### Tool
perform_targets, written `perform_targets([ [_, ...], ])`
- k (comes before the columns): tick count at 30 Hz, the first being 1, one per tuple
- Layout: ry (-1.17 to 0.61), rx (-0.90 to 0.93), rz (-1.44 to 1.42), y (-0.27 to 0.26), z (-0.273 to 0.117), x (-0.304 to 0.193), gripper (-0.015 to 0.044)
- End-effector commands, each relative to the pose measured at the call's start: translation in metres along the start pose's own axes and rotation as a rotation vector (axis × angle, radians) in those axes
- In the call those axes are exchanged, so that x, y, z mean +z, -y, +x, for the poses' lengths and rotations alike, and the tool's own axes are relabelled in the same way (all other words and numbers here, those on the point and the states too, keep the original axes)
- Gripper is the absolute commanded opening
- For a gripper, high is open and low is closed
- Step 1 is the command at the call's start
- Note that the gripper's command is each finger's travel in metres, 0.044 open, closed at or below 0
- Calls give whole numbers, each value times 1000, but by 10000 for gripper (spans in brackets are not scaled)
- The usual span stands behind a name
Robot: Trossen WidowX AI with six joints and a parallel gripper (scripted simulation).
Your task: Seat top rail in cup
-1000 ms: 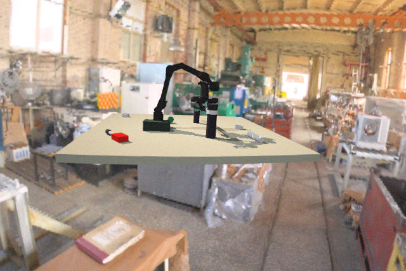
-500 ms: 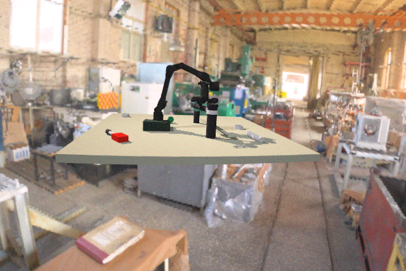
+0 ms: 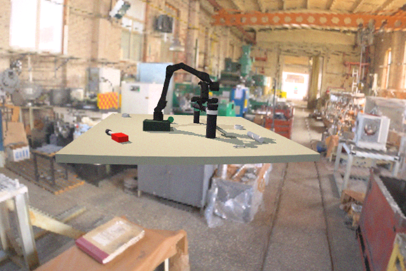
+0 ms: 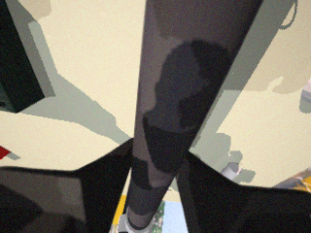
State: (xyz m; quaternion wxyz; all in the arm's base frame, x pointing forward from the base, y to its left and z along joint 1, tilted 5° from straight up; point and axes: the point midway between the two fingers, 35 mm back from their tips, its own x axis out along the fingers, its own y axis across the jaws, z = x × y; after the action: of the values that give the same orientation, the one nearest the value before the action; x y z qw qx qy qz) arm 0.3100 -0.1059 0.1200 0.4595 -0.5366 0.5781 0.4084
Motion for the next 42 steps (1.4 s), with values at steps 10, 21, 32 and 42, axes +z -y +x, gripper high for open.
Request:
perform_targets([
  [10,1,-6,-8,3,-1,1,0],
  [21,-6,-6,-10,3,-3,0,0],
  [32,1,3,-4,1,0,1,0],
  [42,1,3,-4,1,1,-3,0],
])
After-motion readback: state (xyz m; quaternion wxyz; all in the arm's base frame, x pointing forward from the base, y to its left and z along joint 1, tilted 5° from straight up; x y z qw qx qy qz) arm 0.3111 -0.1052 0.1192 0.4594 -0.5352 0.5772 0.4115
